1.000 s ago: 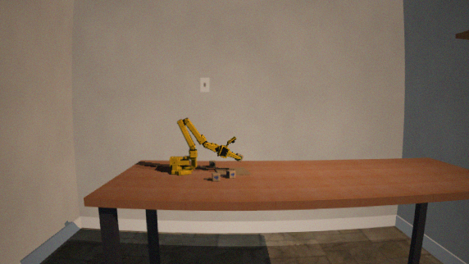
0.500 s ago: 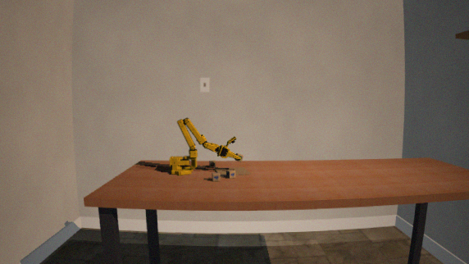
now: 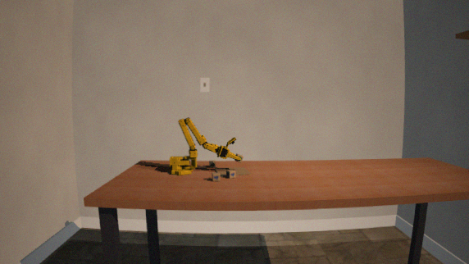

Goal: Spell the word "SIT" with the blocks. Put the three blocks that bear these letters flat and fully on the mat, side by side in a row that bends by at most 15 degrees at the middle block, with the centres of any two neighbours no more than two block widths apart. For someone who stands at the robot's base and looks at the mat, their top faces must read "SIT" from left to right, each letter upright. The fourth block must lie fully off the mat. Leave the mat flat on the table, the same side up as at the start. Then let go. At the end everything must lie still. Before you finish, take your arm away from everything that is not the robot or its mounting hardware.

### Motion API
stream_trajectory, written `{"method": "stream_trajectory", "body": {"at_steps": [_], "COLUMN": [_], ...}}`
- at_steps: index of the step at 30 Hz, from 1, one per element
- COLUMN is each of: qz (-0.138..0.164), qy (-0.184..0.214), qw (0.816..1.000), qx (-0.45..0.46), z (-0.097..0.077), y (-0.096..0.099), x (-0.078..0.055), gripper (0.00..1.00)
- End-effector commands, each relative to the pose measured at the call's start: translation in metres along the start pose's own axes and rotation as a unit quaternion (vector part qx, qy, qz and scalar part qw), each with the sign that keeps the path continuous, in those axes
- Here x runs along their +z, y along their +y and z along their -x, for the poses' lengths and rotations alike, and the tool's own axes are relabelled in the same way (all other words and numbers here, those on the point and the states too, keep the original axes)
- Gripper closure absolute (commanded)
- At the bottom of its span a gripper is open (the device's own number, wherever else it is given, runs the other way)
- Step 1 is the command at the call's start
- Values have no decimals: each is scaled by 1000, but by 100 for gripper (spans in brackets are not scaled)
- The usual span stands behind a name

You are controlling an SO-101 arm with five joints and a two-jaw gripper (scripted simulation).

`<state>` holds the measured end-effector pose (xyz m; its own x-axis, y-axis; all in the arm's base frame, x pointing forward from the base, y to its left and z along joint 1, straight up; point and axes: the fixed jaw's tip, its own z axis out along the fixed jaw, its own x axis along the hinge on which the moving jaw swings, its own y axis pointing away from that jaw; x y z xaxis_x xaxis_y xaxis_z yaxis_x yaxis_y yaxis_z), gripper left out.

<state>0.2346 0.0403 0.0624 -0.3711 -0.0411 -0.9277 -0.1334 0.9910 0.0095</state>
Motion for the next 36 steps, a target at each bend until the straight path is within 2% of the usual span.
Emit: {"method": "stream_trajectory", "body": {"at_steps": [1,36], "qz": [-1,-1], "qy": [-30,-30], "qw": [1000,1000], "qx": [3,3], "z": [11,-1], "y": [-1,-1], "x": [3,8], "gripper": [100,100]}}
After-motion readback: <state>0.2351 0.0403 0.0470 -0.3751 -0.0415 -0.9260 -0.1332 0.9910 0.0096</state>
